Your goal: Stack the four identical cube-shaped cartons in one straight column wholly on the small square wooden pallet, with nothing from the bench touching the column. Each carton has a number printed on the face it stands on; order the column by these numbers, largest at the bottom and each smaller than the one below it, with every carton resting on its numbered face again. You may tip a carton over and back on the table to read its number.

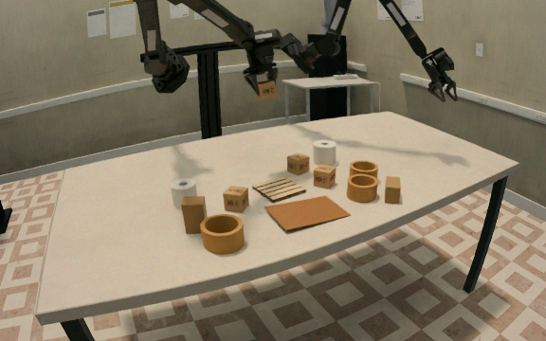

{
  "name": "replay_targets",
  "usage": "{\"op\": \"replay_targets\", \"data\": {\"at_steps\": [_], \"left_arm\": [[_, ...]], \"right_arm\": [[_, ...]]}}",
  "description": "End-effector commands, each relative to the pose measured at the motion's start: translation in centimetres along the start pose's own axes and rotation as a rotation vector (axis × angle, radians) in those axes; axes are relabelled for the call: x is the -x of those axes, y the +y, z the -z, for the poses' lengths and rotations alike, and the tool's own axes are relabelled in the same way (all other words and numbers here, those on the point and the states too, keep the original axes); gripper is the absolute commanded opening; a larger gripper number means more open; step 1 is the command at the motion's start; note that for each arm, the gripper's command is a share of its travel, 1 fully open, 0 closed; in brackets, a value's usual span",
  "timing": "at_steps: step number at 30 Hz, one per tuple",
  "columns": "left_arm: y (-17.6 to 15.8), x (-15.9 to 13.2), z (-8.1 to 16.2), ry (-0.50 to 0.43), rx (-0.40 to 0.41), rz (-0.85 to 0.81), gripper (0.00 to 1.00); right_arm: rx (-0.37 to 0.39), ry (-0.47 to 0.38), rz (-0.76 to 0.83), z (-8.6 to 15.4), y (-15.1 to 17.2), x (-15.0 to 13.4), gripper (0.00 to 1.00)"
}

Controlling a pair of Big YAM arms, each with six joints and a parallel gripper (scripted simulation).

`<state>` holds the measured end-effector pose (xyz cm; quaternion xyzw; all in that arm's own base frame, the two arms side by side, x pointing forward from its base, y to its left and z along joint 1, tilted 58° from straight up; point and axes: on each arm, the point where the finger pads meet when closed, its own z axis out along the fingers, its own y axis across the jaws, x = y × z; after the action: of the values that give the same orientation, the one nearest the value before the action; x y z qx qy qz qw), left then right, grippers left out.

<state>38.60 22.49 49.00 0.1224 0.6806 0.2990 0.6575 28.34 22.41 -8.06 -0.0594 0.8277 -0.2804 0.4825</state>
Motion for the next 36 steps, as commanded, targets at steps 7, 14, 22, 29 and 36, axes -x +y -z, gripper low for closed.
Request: {"op": "replay_targets", "data": {"at_steps": [7, 14, 22, 29, 36], "left_arm": [[0.8, 1.0, 0.1, -0.018, 0.014, -0.025, 1.00], [0.8, 1.0, 0.1, -0.018, 0.014, -0.025, 1.00], [0.8, 1.0, 0.1, -0.018, 0.014, -0.025, 1.00], [0.8, 1.0, 0.1, -0.018, 0.014, -0.025, 1.00], [0.8, 1.0, 0.1, -0.018, 0.014, -0.025, 1.00]], "right_arm": [[-0.006, 0.049, 0.167, 0.2, -1.5, -0.2, 0.50], [0.159, 0.056, 0.187, 0.1, -2.4, -0.6, 0.50], [0.476, 0.095, 0.049, -0.5, -2.7, -1.9, 0.50], [0.692, 0.072, -0.120, -1.7, -3.7, -1.1, 0.50], [0.927, 0.099, -0.171, -0.5, -2.4, -1.3, 0.50]]}}
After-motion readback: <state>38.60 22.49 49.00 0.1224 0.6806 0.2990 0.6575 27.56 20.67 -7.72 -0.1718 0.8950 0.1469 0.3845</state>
